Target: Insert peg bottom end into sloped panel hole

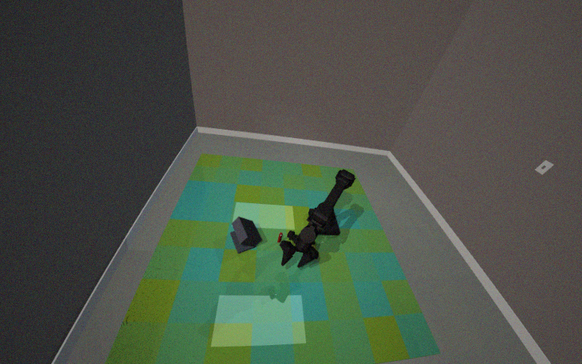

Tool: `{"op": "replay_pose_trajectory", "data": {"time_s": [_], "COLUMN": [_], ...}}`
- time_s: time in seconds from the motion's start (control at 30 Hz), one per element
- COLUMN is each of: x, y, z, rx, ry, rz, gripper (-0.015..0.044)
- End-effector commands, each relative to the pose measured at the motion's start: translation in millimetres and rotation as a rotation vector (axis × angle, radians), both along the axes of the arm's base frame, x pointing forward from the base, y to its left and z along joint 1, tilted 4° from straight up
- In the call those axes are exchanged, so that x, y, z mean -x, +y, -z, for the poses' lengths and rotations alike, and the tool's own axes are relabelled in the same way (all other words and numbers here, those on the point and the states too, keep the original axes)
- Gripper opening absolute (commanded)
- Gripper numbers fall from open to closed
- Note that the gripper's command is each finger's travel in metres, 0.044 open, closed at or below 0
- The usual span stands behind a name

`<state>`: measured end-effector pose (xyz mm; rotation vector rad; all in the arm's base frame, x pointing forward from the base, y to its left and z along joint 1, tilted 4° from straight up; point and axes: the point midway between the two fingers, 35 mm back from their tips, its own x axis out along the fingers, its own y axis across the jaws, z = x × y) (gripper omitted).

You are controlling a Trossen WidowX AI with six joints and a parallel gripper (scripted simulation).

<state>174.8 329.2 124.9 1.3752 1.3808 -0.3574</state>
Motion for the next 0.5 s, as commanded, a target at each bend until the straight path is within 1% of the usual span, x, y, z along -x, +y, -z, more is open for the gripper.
{"op": "replay_pose_trajectory", "data": {"time_s": [0.0,0.47], "x": [-13.3,-45.2], "y": [-12.7,-71.9], "z": [3.7,26.7], "rx": [0.031,0.18], "ry": [0.044,0.229], "rz": [0.074,0.366], "gripper": [0.044,0.044]}}
